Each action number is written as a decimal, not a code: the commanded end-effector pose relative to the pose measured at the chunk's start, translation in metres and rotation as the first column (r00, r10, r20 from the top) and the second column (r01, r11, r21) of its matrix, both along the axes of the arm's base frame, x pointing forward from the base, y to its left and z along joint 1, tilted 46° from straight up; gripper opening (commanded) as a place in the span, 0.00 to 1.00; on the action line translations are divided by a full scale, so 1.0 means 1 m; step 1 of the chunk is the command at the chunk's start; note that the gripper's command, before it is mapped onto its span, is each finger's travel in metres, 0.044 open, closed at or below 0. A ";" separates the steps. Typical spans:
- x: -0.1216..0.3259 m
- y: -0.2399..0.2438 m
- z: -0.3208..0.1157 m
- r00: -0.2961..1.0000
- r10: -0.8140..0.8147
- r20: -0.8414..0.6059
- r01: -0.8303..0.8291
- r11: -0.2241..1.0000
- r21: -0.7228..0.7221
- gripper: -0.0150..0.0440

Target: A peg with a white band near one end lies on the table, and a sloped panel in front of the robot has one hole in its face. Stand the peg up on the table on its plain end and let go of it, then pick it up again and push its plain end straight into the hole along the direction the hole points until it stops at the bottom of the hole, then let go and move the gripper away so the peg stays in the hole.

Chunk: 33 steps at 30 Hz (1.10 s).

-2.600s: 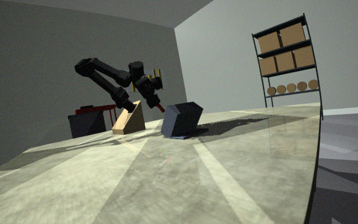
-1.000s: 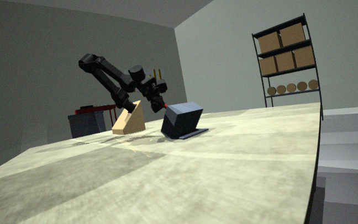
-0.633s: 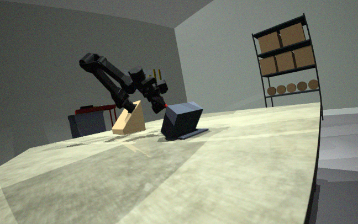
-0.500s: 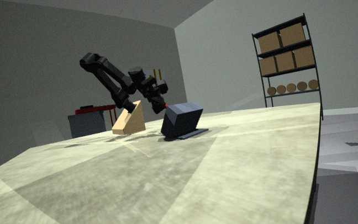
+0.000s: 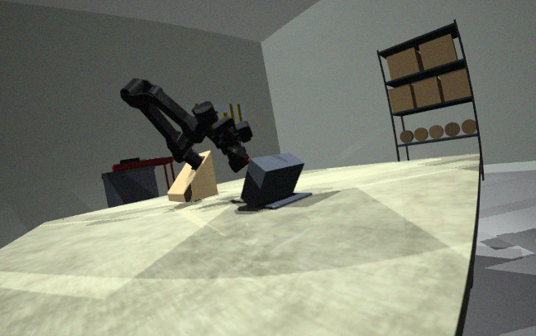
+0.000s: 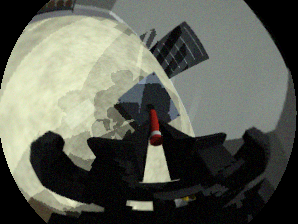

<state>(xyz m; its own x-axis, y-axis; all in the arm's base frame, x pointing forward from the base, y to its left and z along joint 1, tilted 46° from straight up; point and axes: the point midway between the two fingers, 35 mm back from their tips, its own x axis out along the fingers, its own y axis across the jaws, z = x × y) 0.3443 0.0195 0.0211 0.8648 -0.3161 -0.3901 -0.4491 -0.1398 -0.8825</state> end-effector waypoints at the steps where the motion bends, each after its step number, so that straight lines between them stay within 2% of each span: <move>1: 0.003 -0.001 -0.004 1.000 0.004 -0.008 -0.004 1.000 -0.002 0.25; 15: 0.018 -0.007 -0.011 1.000 0.002 -0.005 -0.002 1.000 0.002 0.25; 33: 0.016 -0.006 -0.008 1.000 -0.003 0.003 0.003 1.000 0.006 0.25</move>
